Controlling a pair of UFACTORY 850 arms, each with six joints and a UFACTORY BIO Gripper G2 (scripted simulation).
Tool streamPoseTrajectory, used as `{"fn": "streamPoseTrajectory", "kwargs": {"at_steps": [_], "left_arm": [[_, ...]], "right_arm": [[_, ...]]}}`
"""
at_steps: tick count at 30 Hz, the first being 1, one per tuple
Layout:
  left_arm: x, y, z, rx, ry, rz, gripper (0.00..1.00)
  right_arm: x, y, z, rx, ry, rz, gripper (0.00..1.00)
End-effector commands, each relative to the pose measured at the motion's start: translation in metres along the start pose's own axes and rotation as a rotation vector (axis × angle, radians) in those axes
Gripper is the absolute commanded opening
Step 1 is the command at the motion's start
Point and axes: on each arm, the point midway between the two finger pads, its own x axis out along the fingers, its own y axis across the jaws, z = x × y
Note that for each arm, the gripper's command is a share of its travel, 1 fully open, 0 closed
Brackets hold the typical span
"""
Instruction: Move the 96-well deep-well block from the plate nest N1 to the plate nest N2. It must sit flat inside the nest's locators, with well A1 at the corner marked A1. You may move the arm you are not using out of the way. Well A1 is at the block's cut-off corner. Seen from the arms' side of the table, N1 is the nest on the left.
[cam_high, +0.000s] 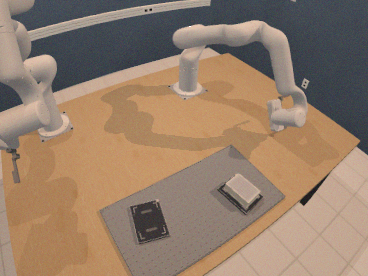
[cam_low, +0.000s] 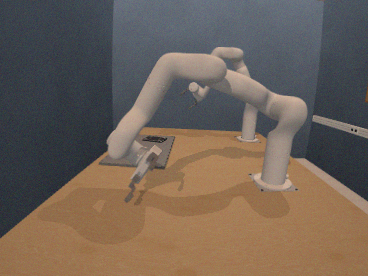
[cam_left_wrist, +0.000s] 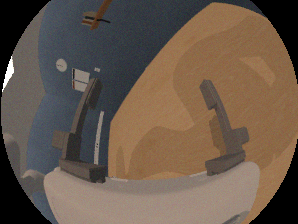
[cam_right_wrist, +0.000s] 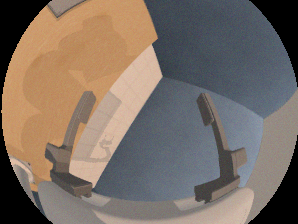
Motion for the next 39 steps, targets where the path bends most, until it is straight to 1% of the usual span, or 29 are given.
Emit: {"fn": "streamPoseTrajectory", "kwargs": {"at_steps": [1, 6, 8, 15, 23, 25, 33, 39], "left_arm": [[0.000, 0.001, 0.001, -0.002, 0.000, 0.001, 1.00], [0.000, 0.001, 0.001, -0.002, 0.000, 0.001, 1.00], [0.000, 0.001, 0.001, -0.002, 0.000, 0.001, 1.00], [0.000, 0.001, 0.001, -0.002, 0.000, 0.001, 1.00], [0.000, 0.001, 0.001, -0.002, 0.000, 0.001, 1.00], [0.000, 0.001, 0.001, -0.002, 0.000, 0.001, 1.00], [0.000, 0.001, 0.001, -0.002, 0.000, 0.001, 1.00], [0.000, 0.001, 0.001, -0.002, 0.000, 0.001, 1.00]], "right_arm": [[-0.028, 0.014, -0.007, 0.006, 0.035, 0.070, 1.00], [-0.057, 0.032, -0.016, 0.016, 0.073, 0.150, 1.00], [-0.057, 0.032, -0.016, 0.016, 0.073, 0.150, 1.00], [-0.102, 0.061, -0.028, 0.037, 0.127, 0.268, 1.00], [-0.155, 0.097, -0.041, 0.070, 0.188, 0.406, 1.00], [-0.155, 0.097, -0.041, 0.070, 0.188, 0.406, 1.00], [-0.207, 0.134, -0.051, 0.109, 0.243, 0.538, 1.00], [-0.242, 0.160, -0.057, 0.141, 0.277, 0.629, 1.00]]}}
